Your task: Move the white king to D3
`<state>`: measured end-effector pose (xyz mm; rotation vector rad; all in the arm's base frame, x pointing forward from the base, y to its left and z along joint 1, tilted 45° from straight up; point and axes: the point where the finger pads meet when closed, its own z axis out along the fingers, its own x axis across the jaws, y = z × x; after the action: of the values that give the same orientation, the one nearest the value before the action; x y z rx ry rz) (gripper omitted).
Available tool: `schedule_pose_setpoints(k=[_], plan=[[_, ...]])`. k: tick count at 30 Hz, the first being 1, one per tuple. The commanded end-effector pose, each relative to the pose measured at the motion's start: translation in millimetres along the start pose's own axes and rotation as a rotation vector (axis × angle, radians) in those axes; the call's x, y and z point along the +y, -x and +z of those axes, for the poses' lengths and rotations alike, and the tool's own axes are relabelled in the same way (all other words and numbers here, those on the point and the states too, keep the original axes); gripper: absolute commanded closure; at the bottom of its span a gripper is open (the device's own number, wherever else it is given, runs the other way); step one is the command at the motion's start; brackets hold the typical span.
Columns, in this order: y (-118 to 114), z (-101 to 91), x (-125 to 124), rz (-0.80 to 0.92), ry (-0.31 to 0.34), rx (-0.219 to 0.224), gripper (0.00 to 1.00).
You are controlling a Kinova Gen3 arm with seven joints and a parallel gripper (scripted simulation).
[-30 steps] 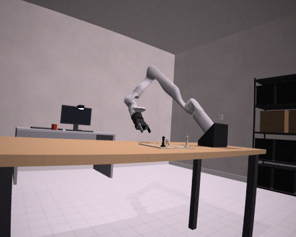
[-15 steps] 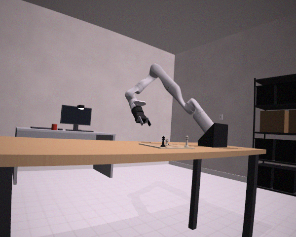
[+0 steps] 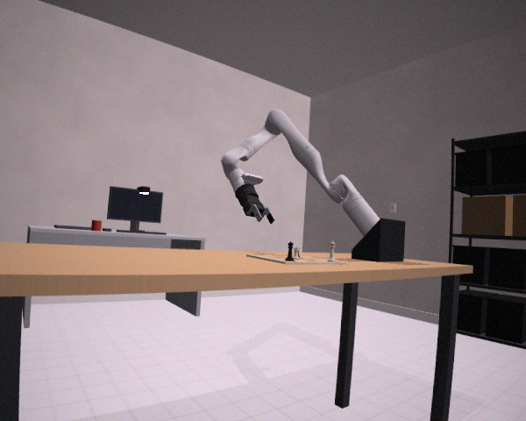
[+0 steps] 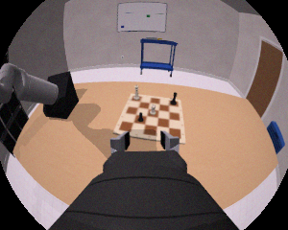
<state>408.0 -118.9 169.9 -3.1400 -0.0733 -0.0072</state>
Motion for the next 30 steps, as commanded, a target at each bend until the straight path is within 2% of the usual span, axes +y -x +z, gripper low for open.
schedule_pose_setpoints(k=[1, 4, 5, 7, 10, 14, 15, 18, 19, 22, 25, 27, 30], plan=[[-5, 24.9, -38, -0.145, 0.044, -0.090, 0.00], [-6, 49.2, -72, -0.311, 0.109, -0.181, 0.00], [-5, 48.3, -69, -0.312, 0.112, -0.181, 0.00], [-4, 65.1, -92, -0.429, 0.165, -0.243, 0.00], [-5, 65.5, -94, -0.426, 0.160, -0.240, 0.00], [1, 97.8, -138, -0.670, 0.289, -0.359, 0.00], [1, 99.0, -142, -0.663, 0.279, -0.354, 0.00], [7, 119.6, -169, -0.840, 0.386, -0.430, 0.00], [7, 120.9, -172, -0.834, 0.378, -0.427, 0.00], [13, 139.1, -198, -0.980, 0.470, -0.481, 0.00], [18, 153.3, -217, -1.094, 0.546, -0.514, 0.00], [18, 153.3, -217, -1.094, 0.546, -0.514, 0.00], [21, 162.6, -230, -1.168, 0.598, -0.534, 0.00]])
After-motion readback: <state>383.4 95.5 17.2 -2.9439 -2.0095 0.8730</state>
